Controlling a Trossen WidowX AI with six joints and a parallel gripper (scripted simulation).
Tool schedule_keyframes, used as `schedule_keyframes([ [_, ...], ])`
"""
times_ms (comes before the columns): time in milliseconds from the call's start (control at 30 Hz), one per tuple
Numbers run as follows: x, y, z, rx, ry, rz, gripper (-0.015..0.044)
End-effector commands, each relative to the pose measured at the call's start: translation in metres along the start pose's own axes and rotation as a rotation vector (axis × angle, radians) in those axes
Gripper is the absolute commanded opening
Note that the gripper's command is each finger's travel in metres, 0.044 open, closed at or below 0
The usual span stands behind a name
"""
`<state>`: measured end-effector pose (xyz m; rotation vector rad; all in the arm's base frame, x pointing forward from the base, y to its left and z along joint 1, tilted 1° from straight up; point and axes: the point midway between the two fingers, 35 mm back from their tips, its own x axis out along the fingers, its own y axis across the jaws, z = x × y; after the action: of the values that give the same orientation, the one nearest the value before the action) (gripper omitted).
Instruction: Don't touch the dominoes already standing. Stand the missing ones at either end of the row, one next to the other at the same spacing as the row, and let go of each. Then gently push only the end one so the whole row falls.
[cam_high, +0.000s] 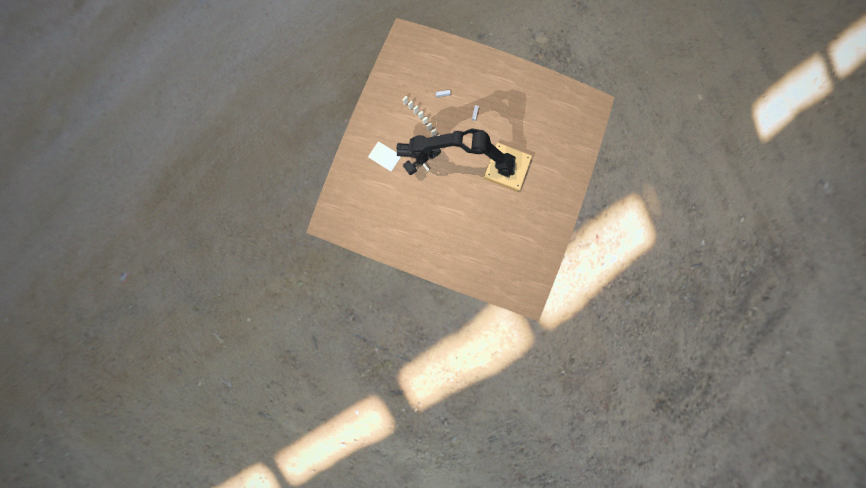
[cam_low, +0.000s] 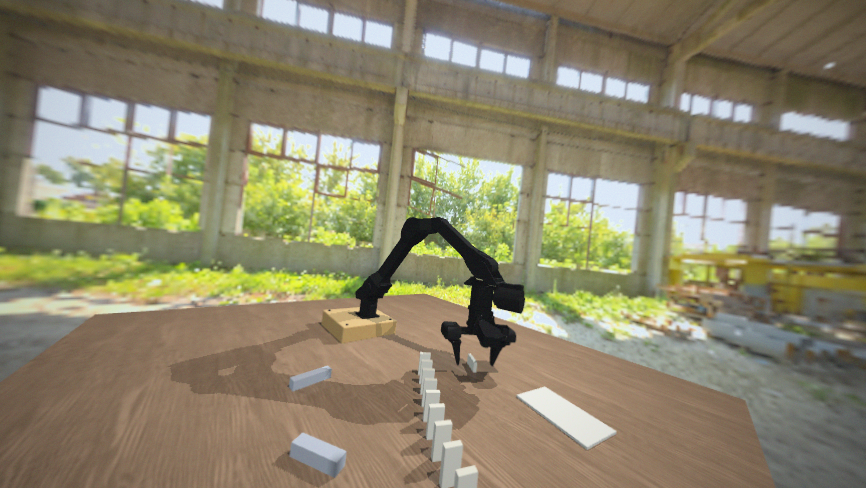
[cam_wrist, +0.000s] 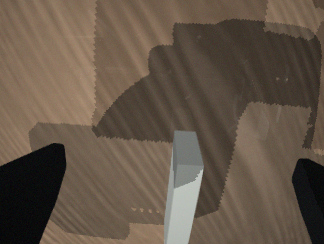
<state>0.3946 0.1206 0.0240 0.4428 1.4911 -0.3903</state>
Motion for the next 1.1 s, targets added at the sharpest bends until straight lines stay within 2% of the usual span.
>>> schedule_keyframes([
  [0, 0.0052, -0.0003, -0.0004, 0.003, -0.003, 0.002, 0.044],
  [300, 0.011, -0.0004, -0.0005, 0.003, -0.003, 0.002, 0.044],
  [833, 0.011, -0.0004, -0.0005, 0.003, -0.003, 0.002, 0.0023],
  [1067, 0.011, -0.0004, -0.0005, 0.003, -0.003, 0.002, 0.0023],
])
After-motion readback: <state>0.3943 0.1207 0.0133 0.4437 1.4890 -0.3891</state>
